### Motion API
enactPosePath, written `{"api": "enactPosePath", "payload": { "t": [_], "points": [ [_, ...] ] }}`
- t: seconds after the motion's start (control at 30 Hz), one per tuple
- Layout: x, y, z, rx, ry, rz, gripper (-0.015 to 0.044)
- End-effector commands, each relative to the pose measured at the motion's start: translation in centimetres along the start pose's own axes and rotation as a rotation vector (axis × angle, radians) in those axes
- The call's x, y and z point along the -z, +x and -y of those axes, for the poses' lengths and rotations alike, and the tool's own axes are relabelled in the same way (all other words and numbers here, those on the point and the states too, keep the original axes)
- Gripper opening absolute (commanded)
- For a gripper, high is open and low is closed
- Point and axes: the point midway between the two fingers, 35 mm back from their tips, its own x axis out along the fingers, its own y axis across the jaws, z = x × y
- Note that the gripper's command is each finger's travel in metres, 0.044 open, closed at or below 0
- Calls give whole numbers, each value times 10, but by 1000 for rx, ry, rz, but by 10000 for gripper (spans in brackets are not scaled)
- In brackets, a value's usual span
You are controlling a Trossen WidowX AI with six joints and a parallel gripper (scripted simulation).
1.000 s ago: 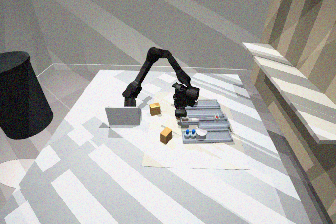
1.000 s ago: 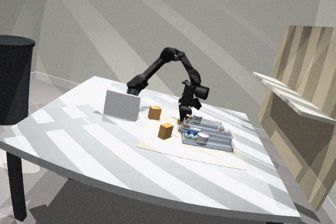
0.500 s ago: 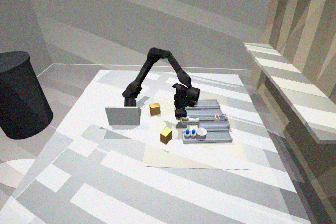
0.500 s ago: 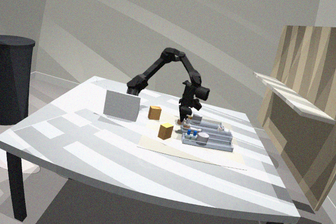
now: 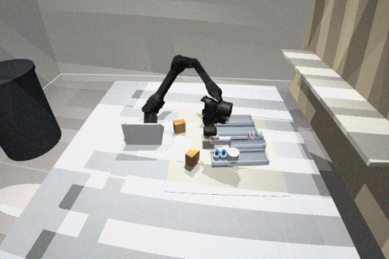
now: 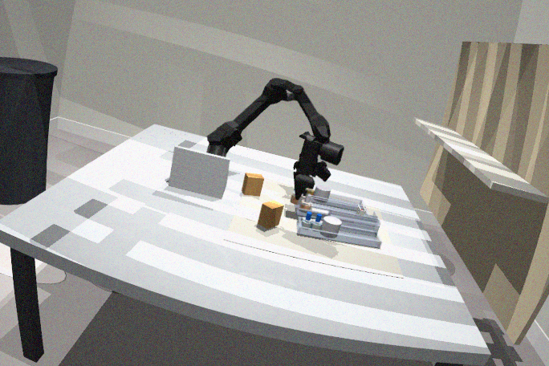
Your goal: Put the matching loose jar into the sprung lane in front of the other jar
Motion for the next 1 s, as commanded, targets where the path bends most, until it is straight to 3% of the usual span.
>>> {"api": "enactPosePath", "payload": {
  "t": [0.0, 0.97],
  "points": [
    [-9, -2, 0, 1, -10, 19, 0],
    [-19, -2, 0, 1, -10, 19, 0]
  ]
}}
